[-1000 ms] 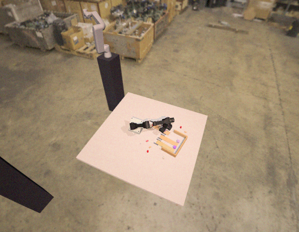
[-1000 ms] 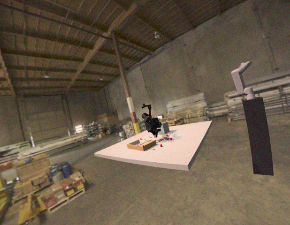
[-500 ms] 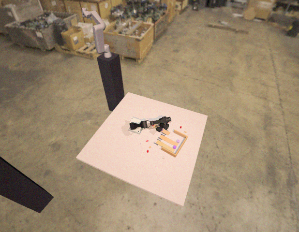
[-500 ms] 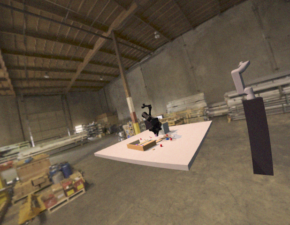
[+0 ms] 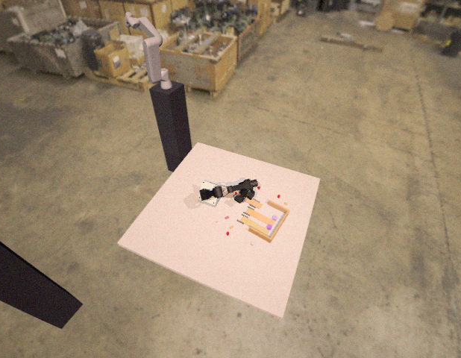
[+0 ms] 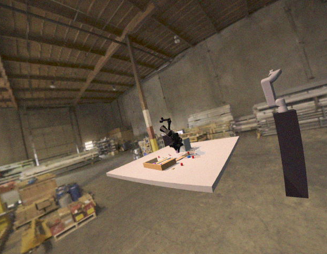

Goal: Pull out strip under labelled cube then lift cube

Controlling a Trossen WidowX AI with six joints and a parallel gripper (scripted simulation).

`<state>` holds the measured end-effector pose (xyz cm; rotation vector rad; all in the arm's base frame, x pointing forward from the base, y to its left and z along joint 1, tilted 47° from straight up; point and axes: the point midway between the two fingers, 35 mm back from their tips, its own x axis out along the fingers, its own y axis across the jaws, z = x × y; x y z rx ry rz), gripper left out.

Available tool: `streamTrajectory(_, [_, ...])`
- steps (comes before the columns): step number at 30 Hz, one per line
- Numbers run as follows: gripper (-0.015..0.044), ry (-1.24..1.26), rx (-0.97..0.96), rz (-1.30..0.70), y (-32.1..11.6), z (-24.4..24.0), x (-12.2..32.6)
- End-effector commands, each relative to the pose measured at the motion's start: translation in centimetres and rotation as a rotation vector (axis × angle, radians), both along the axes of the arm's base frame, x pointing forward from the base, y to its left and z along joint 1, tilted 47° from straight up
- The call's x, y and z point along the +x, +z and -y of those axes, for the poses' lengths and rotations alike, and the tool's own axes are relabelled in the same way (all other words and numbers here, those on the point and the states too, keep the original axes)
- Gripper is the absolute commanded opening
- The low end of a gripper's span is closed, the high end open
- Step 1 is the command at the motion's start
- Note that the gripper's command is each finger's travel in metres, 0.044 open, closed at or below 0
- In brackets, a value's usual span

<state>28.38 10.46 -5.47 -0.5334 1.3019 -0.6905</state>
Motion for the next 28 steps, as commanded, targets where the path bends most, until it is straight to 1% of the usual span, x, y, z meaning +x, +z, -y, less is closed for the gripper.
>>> streamTrajectory(1, [0.0,-0.002,0.006,0.003,0.5,-0.6,-0.4])
streamTrajectory(6, [0.0,-0.002,0.007,0.002,2.3,-2.5,-0.8])
streamTrajectory(28, [0.0,-0.002,0.007,0.002,2.4,-2.5,-0.8])
